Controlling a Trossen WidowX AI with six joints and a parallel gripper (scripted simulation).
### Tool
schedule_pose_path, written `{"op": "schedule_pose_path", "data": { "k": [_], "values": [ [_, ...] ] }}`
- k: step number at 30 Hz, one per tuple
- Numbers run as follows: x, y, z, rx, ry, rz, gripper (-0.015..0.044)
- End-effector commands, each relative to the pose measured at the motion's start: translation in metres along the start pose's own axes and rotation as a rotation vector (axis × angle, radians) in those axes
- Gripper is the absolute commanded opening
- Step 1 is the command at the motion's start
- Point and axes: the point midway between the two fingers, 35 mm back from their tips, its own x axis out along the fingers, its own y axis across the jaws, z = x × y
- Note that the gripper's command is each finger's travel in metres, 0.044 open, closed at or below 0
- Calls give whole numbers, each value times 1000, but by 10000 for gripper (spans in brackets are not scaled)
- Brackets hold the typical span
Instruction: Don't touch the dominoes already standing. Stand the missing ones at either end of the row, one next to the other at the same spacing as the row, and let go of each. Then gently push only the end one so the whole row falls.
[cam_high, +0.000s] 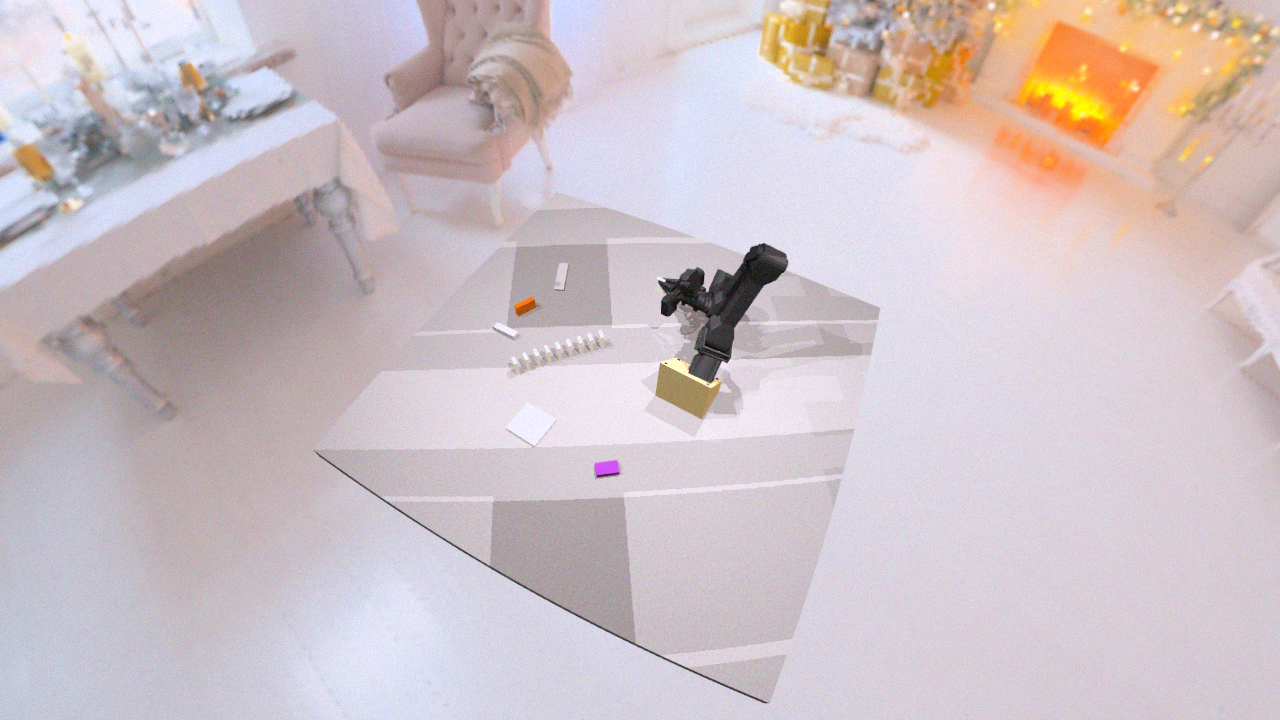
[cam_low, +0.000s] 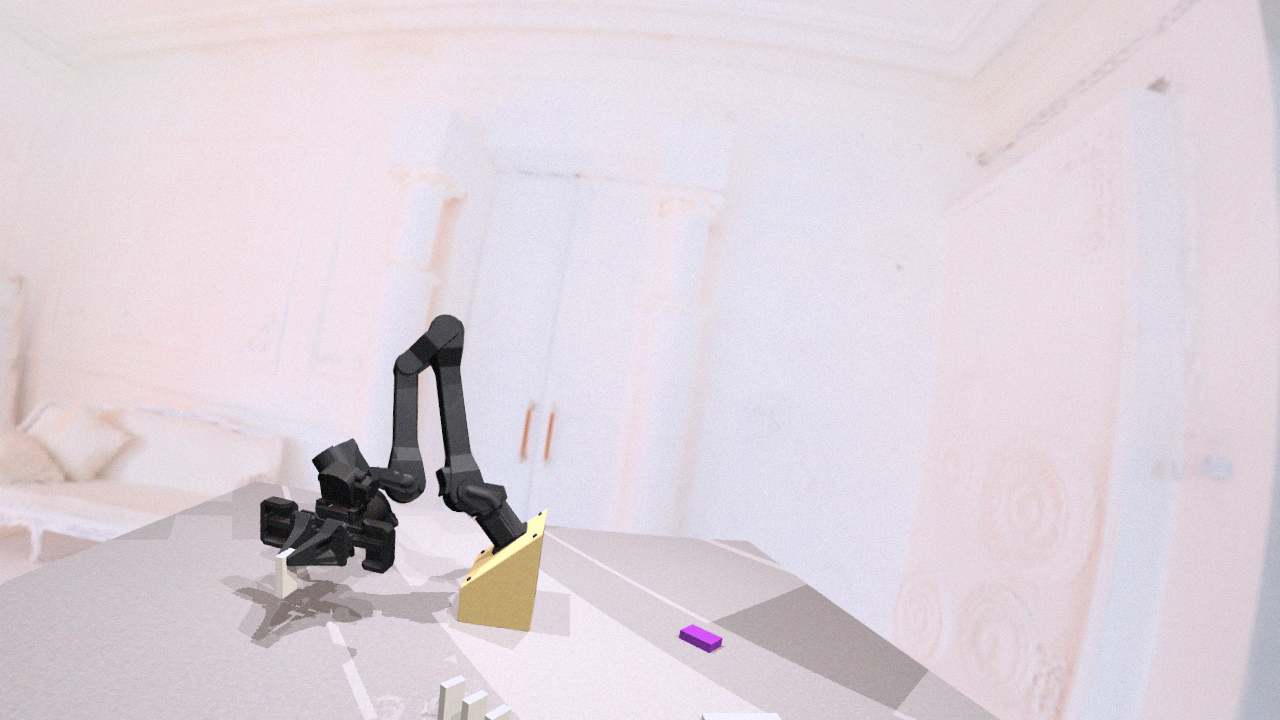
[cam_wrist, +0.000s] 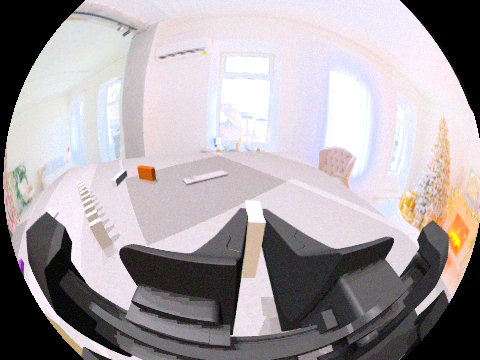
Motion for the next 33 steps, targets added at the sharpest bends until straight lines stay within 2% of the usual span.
{"op": "schedule_pose_path", "data": {
  "k": [1,33],
  "values": [
    [2,-1,-6,-5,1,3,27],
    [5,6,-58,13,17,17,27]
  ]
}}
